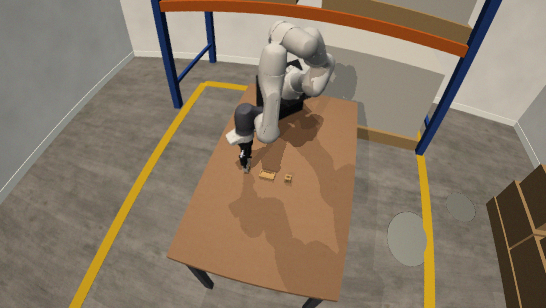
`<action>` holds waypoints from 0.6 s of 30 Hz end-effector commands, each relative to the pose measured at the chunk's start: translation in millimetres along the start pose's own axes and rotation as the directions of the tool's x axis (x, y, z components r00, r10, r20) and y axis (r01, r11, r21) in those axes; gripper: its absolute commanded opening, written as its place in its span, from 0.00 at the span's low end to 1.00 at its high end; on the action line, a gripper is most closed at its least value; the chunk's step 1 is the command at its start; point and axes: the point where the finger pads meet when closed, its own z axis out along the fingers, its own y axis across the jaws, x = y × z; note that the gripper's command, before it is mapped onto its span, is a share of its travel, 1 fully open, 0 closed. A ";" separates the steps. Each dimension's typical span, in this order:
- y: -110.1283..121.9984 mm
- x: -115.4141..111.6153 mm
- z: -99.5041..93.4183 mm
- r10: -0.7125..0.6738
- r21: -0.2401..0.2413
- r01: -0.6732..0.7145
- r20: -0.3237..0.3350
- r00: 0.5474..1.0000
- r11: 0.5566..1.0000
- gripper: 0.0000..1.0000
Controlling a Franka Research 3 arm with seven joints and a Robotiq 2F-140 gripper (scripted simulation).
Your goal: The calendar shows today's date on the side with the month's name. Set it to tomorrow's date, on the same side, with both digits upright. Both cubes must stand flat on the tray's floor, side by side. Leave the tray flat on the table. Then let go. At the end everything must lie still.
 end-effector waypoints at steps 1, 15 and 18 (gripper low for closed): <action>1.1 -2.0 -21.3 -0.001 -0.005 0.001 0.008 1.000 1.000 0.17; 0.8 -1.5 -83.1 -0.001 -0.005 0.001 0.008 1.000 1.000 0.17; 0.8 -1.5 -83.6 -0.001 -0.005 0.001 0.008 1.000 1.000 0.17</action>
